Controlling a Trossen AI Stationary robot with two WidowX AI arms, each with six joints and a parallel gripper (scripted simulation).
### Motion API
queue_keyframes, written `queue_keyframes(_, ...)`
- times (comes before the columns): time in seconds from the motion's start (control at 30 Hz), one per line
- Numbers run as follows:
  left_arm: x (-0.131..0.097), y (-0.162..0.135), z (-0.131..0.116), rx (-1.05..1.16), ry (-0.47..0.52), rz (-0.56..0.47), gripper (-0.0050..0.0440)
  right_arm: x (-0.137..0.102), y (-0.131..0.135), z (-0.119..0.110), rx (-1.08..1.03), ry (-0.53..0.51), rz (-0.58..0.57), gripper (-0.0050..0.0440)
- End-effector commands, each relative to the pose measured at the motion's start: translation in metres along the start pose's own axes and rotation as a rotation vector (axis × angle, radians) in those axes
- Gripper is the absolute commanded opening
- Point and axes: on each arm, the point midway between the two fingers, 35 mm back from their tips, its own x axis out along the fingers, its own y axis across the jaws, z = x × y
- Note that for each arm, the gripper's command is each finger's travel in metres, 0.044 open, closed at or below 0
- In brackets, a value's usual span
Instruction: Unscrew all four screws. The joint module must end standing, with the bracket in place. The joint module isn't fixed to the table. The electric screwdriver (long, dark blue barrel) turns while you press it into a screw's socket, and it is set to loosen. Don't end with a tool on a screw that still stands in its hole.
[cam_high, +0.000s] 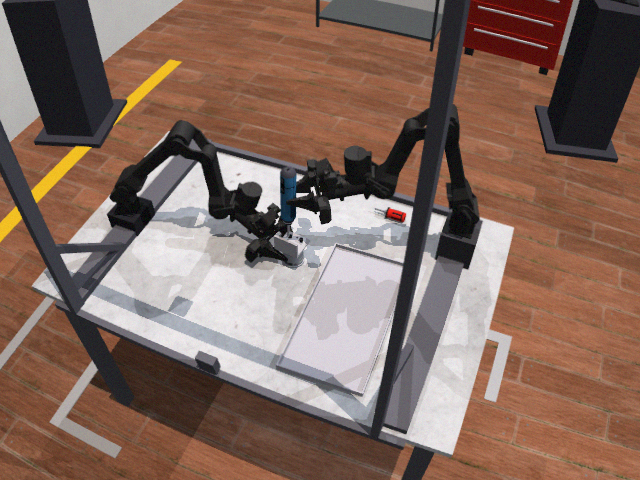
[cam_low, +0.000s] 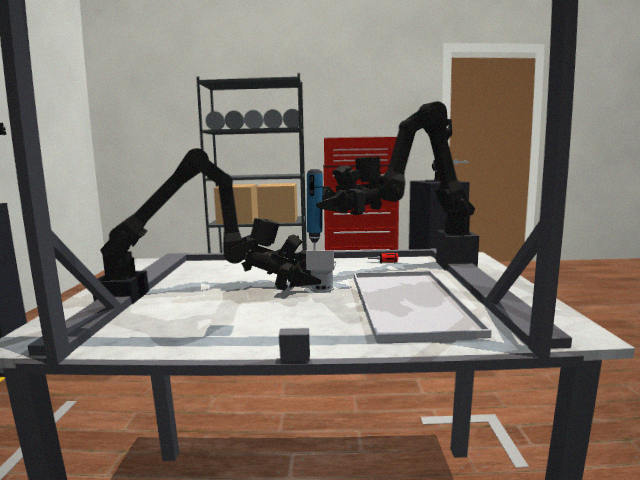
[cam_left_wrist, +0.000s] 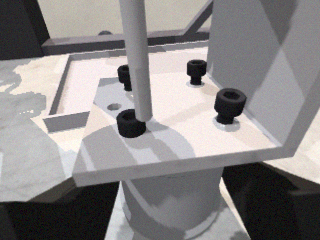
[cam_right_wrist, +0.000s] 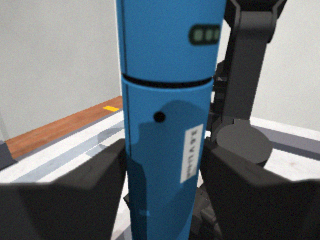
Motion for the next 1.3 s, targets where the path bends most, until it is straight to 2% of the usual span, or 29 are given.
queue_keyframes(0.0, 0.001, 0.003, 0.015, 0.016, -0.031, 0.006, 0.0242, 0.000, -0.005, -0.006, -0.001, 0.025, -0.008, 0.0160)
queue_keyframes(0.03, 0.001, 0.003, 0.015, 0.016, -0.031, 0.006, 0.0242, -0.002, -0.005, -0.011, 0.002, 0.036, -0.008, 0.0160)
queue_keyframes(0.1, 0.001, 0.003, 0.015, 0.016, -0.031, 0.006, 0.0242, 0.000, -0.006, -0.002, -0.005, 0.028, -0.011, 0.0160)
queue_keyframes(0.27, 0.001, 0.003, 0.015, 0.016, -0.031, 0.006, 0.0242, -0.001, -0.003, -0.014, 0.001, 0.056, -0.010, 0.0160)
queue_keyframes(0.57, 0.001, 0.003, 0.015, 0.016, -0.031, 0.006, 0.0242, -0.003, -0.001, -0.016, 0.003, 0.057, -0.010, 0.0160)
queue_keyframes(0.6, 0.001, 0.003, 0.015, 0.016, -0.031, 0.006, 0.0242, -0.004, -0.001, -0.011, -0.001, 0.045, -0.010, 0.0160)
queue_keyframes(1.27, 0.001, 0.003, 0.015, 0.016, -0.031, 0.006, 0.0242, -0.002, -0.003, -0.007, 0.000, 0.034, -0.009, 0.0160)
